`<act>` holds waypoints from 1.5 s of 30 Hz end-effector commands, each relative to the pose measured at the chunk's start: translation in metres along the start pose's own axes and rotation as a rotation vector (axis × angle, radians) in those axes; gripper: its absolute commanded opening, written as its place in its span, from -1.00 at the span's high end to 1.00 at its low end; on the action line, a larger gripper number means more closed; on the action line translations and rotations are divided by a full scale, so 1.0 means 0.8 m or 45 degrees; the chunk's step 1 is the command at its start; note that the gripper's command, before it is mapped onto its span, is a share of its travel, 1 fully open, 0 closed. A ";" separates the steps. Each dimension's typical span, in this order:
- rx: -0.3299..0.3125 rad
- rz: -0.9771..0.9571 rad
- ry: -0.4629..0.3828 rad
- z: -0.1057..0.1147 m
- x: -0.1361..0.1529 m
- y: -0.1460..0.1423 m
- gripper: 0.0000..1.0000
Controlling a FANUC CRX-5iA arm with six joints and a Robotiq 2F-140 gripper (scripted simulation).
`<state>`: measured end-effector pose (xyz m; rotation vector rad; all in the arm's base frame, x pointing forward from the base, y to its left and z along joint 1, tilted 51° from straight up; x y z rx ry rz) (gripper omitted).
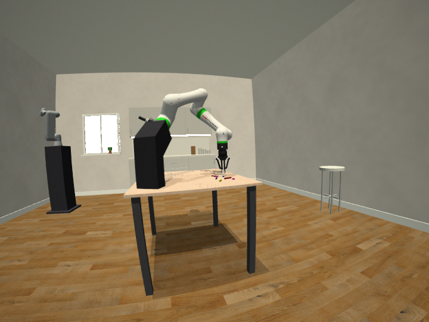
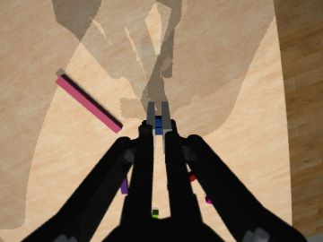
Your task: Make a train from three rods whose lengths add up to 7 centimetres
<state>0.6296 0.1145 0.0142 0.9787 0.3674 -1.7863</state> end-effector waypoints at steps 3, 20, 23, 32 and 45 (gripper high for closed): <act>0.000 0.000 0.000 0.000 0.000 0.000 0.94; 0.000 0.000 0.000 0.000 0.000 0.000 0.90; 0.000 0.000 0.000 0.000 0.000 0.000 0.85; 0.000 0.000 0.000 0.000 0.000 0.000 0.71; 0.000 0.000 0.000 0.001 0.000 0.000 0.71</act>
Point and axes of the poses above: the point where the finger pads meet when closed, its own z axis back along the fingers, its own y axis across the jaws, x = y × z, the point moved 3 cm from there along z, back along the fingers, and after that the axes turned 10 degrees about z, right-handed, at the moved point
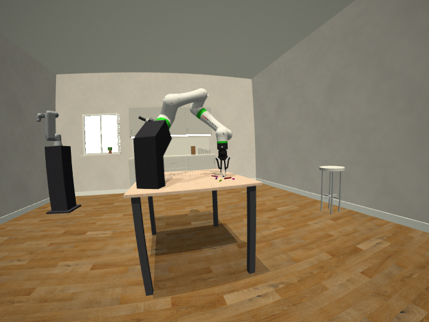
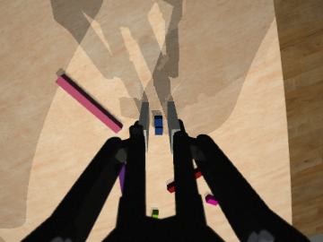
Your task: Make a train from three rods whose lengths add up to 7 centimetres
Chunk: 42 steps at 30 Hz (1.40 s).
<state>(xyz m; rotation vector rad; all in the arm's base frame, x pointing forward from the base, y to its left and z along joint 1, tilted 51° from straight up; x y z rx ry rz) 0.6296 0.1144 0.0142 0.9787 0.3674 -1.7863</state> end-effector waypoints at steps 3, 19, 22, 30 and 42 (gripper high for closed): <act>0.000 0.000 0.000 0.006 0.000 0.000 0.71; 0.000 0.000 0.000 0.088 0.000 0.000 0.71; 0.000 0.000 0.000 0.102 0.000 0.000 0.71; 0.000 0.000 0.000 0.113 0.000 0.000 0.71; 0.000 0.000 0.000 0.113 0.000 0.000 -1.00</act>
Point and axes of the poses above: the point where the finger pads meet when closed, its own z axis back along the fingers, its own y axis across the jaws, x = y × z, the point moved 3 cm from there along z, back along the fingers, and after that the axes turned 10 degrees about z, right-handed, at the moved point
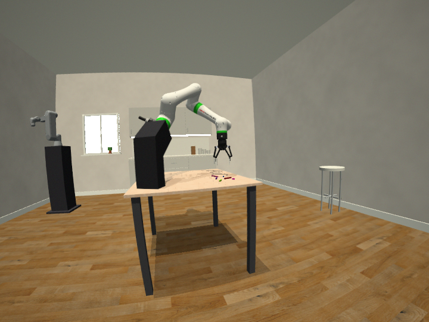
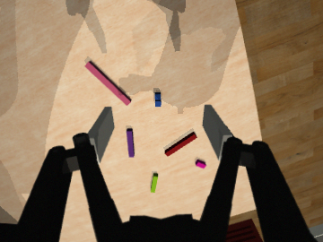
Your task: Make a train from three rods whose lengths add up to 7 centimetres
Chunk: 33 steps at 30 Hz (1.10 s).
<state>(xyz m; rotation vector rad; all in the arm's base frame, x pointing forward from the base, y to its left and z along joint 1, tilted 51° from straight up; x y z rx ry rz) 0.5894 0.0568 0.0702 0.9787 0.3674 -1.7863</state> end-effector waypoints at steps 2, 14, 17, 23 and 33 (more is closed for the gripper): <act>0.000 0.000 0.000 0.000 0.000 0.000 -1.00; -0.006 -0.045 -0.010 -0.008 0.063 -0.006 -1.00; -0.008 -0.069 -0.013 -0.012 0.096 -0.011 -1.00; -0.009 -0.116 -0.014 -0.018 0.155 -0.024 -1.00; -0.003 -0.189 -0.005 -0.025 0.238 -0.052 -1.00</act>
Point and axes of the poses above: the point where the finger pads meet when closed, its own z axis back along the fingers, its own y axis across the jaws, x = y × z, the point moved 3 cm from there along z, back along the fingers, and after that the axes turned 10 degrees about z, right-handed, at the moved point
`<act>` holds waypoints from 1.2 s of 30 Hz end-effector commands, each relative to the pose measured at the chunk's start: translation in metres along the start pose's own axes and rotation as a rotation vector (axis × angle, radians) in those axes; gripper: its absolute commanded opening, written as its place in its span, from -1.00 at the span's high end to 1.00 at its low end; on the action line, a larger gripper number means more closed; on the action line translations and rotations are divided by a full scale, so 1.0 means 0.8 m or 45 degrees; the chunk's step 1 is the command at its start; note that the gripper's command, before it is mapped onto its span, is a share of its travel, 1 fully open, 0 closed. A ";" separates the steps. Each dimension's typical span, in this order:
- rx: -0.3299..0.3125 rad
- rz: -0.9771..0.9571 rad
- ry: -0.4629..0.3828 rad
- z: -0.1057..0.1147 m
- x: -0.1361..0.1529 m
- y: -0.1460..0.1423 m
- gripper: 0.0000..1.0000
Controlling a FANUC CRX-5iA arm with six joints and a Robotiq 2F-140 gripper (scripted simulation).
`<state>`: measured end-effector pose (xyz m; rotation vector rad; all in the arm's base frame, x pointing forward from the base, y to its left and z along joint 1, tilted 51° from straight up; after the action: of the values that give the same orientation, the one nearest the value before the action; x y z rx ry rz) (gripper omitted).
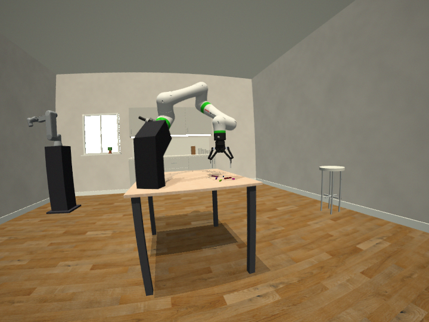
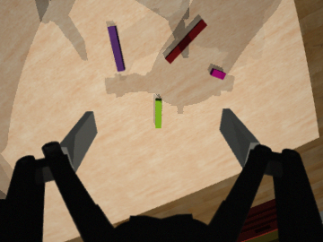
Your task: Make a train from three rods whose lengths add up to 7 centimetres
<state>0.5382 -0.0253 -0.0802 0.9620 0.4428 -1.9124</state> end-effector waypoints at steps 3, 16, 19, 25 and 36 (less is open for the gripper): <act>0.006 -0.035 0.011 -0.005 0.044 -0.009 -1.00; 0.006 -0.035 0.011 -0.005 0.044 -0.009 0.71; 0.006 -0.035 0.011 -0.005 0.044 -0.009 0.71; 0.006 -0.035 0.011 -0.005 0.044 -0.009 0.71; 0.006 -0.035 0.011 -0.005 0.044 -0.009 0.71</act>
<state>0.5243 -0.0394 -0.1105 0.9720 0.4597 -1.9351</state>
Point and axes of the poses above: the point where the finger pads meet when closed, its own z axis back along the fingers, its own y axis across the jaws, x = y × z, the point moved 3 cm from there along z, back along the fingers, and after that the axes turned 10 degrees about z, right-handed, at the moved point
